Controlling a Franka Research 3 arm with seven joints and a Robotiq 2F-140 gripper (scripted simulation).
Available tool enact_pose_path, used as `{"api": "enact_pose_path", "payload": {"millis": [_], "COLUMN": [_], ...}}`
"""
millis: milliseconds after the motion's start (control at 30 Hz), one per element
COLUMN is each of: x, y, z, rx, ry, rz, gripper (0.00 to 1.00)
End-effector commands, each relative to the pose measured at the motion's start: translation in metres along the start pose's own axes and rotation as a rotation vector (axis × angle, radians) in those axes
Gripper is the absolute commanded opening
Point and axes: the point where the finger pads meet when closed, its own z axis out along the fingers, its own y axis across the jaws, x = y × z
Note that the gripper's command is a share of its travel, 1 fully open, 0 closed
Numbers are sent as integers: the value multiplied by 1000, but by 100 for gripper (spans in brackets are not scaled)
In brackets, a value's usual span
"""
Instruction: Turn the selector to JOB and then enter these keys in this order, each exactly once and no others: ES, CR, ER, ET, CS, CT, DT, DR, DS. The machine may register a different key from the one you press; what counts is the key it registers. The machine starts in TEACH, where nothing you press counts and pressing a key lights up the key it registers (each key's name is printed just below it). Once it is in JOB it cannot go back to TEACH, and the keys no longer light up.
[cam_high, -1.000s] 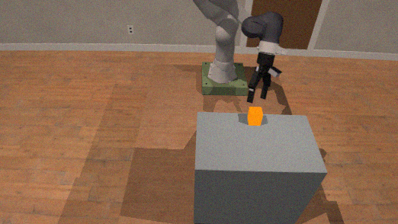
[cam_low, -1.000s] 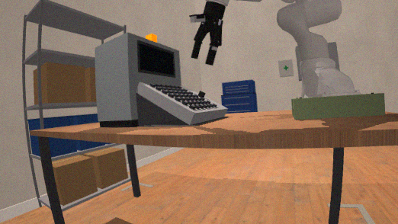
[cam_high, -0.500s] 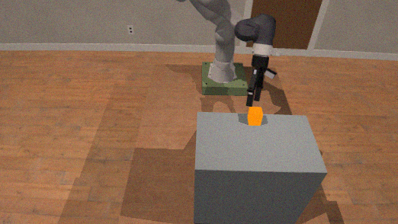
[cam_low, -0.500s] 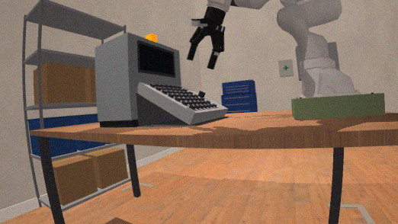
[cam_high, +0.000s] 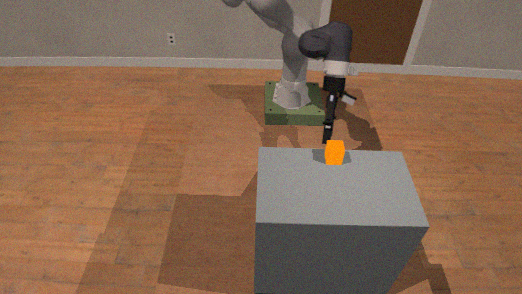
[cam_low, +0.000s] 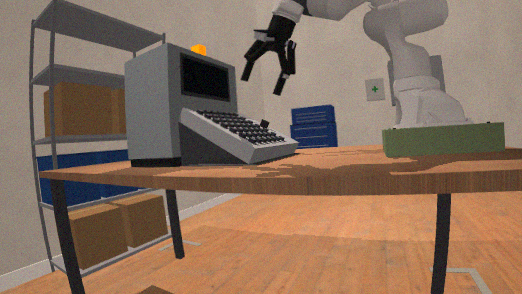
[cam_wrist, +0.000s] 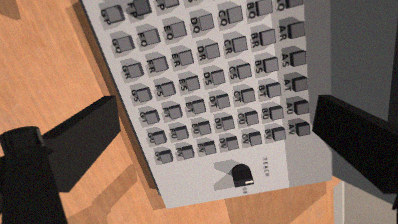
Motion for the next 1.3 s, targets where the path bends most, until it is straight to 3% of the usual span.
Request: {"api": "enact_pose_path", "payload": {"millis": [0, 267, 300, 1267], "x": [-1, -6, -6, -6], "y": [6, 11, 11, 11], "z": [2, 7, 7, 7], "rx": [-1, -7, -7, -7], "ry": [31, 47, 47, 47], "rz": [-165, -233, -233, -233], "gripper": [100, 100, 10, 10]}}
